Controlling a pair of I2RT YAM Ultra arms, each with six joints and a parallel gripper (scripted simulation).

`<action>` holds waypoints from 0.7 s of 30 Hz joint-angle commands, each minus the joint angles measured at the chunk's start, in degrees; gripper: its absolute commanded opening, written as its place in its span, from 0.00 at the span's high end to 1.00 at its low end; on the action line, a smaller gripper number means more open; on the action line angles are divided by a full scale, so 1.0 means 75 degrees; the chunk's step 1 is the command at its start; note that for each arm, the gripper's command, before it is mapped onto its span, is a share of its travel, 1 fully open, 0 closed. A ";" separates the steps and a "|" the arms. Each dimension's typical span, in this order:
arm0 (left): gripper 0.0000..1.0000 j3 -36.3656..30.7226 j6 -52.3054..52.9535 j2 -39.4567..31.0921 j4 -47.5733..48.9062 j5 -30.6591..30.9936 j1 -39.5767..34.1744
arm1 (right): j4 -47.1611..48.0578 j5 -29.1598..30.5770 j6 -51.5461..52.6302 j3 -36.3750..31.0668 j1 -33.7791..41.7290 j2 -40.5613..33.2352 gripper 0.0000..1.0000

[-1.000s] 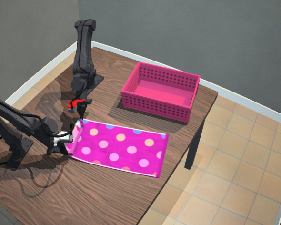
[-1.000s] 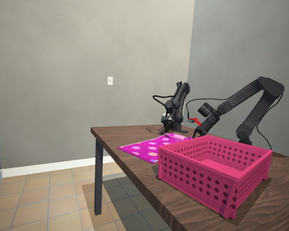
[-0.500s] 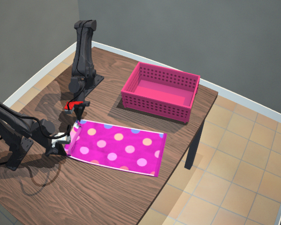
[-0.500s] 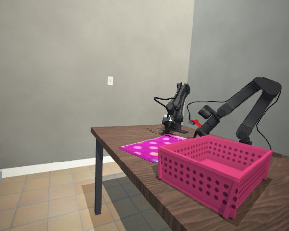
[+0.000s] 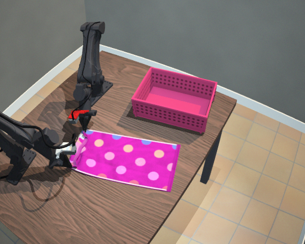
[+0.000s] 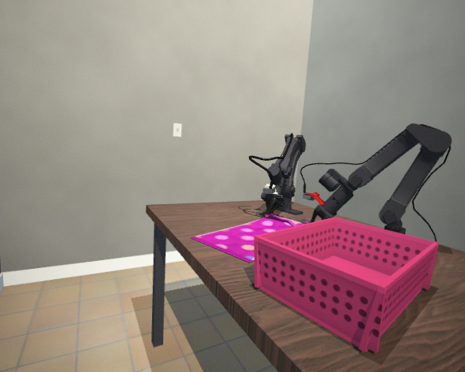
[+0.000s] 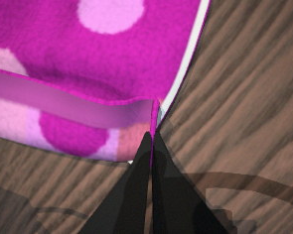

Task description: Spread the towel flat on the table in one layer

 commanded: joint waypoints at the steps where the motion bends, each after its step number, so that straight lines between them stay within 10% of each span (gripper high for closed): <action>1: 1.00 0.0037 -0.0020 0.0116 -0.0231 0.0062 -0.0189 | -0.0292 0.0158 -0.0070 -0.0212 0.0100 -0.0301 1.00; 7: 0.88 0.0244 -0.0041 -0.0204 -0.0332 0.0057 -0.0156 | -0.0539 0.0171 -0.0031 0.0171 0.0087 -0.0500 0.88; 8: 0.67 0.0373 -0.0040 -0.0356 -0.0599 0.0057 -0.0155 | -0.0791 0.0169 -0.0031 0.0316 0.0086 -0.0620 0.67; 10: 0.67 0.0385 -0.0040 -0.0364 -0.0629 0.0058 -0.0155 | -0.0837 0.0172 -0.0029 0.0330 0.0088 -0.0643 0.67; 11: 0.46 0.0518 -0.0039 -0.0502 -0.0885 0.0058 -0.0154 | -0.1082 0.0170 -0.0030 0.0480 0.0087 -0.0749 0.46; 14: 0.36 0.0604 -0.0040 -0.0588 -0.1065 0.0057 -0.0155 | -0.1278 0.0166 -0.0031 0.0577 0.0087 -0.0841 0.36; 21: 0.36 0.0922 -0.0041 -0.0853 -0.1651 0.0056 -0.0156 | -0.1873 0.0166 -0.0032 0.0929 0.0086 -0.1081 0.36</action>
